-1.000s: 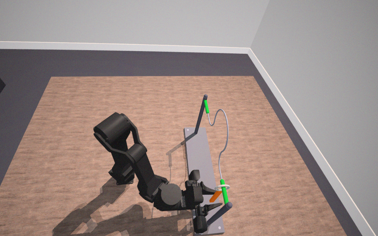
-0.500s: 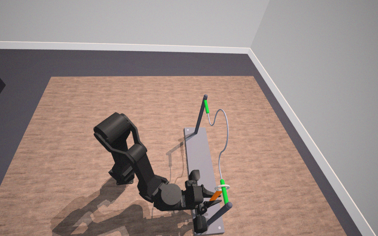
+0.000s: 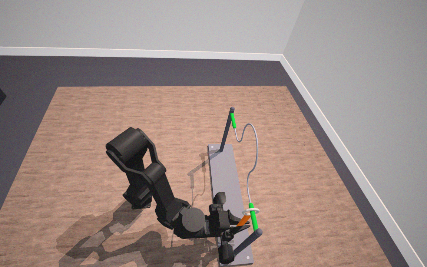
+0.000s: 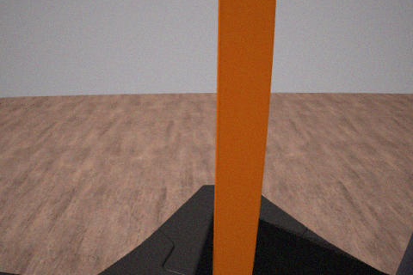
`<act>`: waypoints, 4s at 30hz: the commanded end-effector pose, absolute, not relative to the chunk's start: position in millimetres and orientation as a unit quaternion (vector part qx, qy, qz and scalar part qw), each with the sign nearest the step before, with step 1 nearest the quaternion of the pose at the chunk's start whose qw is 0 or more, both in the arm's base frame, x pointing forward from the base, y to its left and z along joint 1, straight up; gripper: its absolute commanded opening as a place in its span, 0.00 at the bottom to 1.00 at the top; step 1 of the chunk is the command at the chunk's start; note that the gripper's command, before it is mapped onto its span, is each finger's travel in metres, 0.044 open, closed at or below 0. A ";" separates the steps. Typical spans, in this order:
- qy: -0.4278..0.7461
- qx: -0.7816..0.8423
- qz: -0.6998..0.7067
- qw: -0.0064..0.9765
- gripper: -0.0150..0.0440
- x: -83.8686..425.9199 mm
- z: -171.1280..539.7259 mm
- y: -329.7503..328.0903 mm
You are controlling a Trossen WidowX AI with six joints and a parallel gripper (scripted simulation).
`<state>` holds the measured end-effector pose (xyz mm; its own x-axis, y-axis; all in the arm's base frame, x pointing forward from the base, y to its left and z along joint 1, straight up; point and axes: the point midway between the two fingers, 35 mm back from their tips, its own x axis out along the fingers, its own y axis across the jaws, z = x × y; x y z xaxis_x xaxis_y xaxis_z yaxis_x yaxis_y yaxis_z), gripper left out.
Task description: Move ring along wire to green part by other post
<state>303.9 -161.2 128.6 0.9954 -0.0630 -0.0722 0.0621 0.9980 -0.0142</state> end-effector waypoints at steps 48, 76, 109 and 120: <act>0.035 -0.004 -0.026 0.999 0.00 305.7 139.0 -141.3; 0.030 0.084 -0.019 0.996 0.00 309.2 140.7 -93.9; 0.083 0.370 0.027 0.925 0.00 297.0 184.1 -9.9; 0.137 0.459 0.071 0.875 0.00 281.4 210.4 8.3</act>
<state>287.7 2.6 196.9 0.9640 0.2007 -0.1743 0.0106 0.6262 0.7796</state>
